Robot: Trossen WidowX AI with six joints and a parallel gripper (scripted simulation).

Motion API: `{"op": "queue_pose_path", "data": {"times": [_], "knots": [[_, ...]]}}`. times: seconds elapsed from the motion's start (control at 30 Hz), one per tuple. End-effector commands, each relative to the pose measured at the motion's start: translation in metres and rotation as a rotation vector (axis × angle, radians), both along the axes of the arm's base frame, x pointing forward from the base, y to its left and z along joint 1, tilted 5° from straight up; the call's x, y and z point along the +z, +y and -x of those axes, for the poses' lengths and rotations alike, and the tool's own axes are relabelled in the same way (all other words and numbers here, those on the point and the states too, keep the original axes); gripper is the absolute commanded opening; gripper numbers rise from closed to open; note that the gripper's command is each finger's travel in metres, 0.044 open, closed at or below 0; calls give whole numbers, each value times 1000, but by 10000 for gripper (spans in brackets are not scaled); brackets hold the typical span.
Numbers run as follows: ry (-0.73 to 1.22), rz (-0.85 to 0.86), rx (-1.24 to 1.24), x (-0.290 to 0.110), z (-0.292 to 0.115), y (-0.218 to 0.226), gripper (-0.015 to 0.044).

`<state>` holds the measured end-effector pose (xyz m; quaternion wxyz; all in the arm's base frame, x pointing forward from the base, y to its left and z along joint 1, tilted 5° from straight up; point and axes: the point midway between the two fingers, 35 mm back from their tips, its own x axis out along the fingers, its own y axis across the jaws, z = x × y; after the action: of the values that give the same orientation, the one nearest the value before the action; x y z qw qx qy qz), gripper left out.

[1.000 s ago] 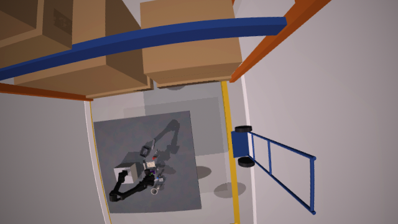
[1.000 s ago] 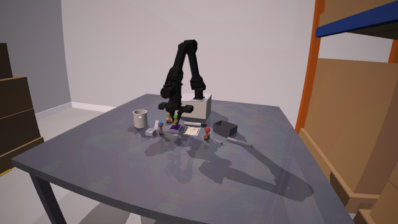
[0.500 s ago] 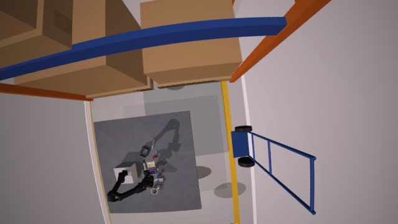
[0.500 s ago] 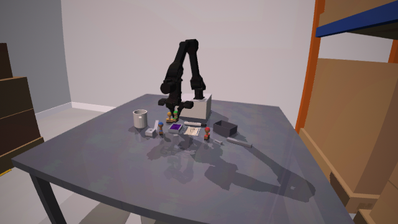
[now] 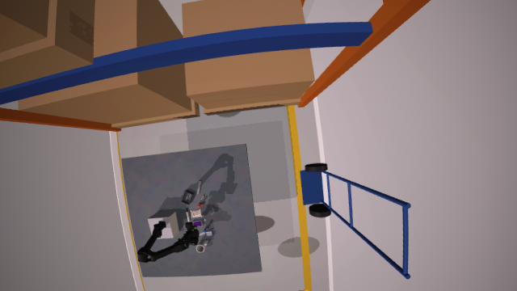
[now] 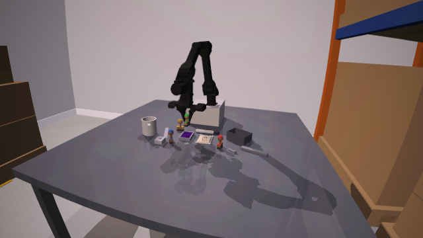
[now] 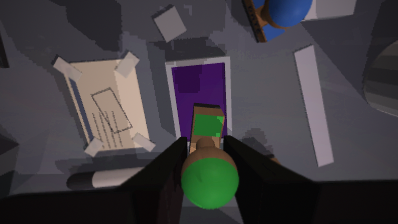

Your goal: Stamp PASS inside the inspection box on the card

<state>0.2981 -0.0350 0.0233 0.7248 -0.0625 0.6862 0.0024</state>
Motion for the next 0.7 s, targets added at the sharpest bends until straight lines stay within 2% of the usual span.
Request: {"op": "queue_pose_path", "data": {"times": [0.0,0.53,0.67], "knots": [[-2,0,47,2,0,11,0],[28,14,421,-5,15,89,0],[30,16,455,-5,17,95,0]]}}
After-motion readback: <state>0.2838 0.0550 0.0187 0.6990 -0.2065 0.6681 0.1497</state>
